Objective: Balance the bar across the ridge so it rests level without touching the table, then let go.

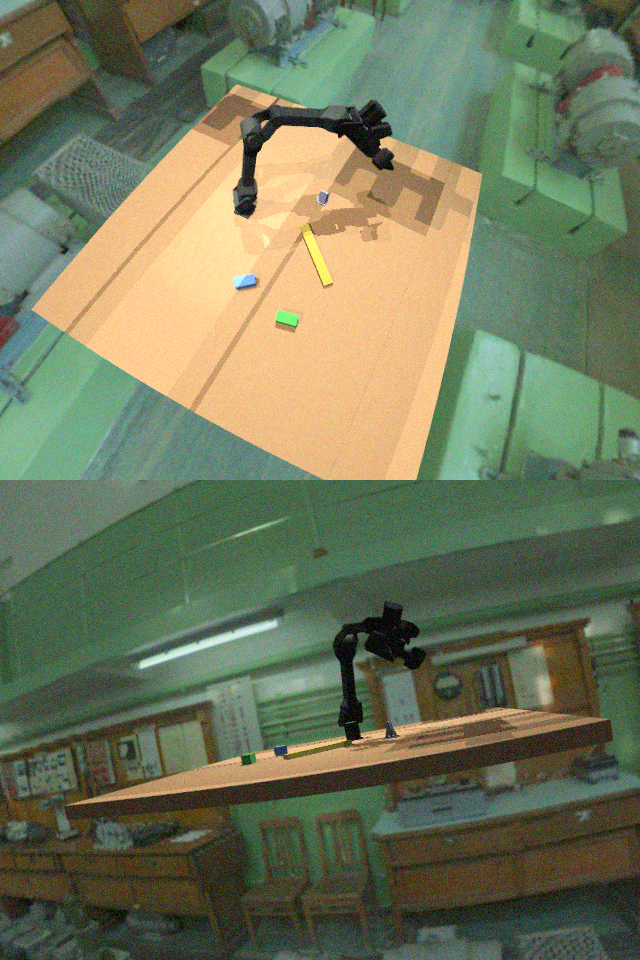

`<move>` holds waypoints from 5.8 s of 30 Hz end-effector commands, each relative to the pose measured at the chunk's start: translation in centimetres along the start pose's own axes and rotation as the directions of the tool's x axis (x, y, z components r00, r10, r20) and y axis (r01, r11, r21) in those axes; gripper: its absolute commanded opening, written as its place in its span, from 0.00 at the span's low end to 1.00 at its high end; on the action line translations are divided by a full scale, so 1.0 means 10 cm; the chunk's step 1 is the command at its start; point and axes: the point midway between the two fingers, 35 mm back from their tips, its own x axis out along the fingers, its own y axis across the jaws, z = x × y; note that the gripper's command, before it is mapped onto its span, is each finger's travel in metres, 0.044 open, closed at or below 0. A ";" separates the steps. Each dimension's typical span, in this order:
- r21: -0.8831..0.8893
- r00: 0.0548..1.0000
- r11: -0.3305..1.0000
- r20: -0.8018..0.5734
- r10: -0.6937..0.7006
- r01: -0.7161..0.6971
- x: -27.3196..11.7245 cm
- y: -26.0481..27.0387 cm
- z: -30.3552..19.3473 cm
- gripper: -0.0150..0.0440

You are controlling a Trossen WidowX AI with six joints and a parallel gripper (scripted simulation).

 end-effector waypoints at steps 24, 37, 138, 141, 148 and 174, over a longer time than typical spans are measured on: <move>0.587 0.886 0.784 -0.451 0.109 0.201 0.05 -0.85 -1.70 0.79; 0.749 0.768 0.508 -0.596 0.234 0.426 -0.22 -1.05 -2.48 0.79; 0.729 0.632 0.150 -0.662 0.402 0.668 -0.52 -1.06 -3.20 0.25; 0.729 0.632 0.149 -0.662 0.403 0.668 -0.57 -1.09 -3.15 0.25; 0.729 0.632 0.148 -0.661 0.403 0.668 -0.70 -1.15 -3.03 0.25; 0.669 0.634 -0.073 -0.657 0.409 0.740 -0.71 -0.73 -2.49 0.25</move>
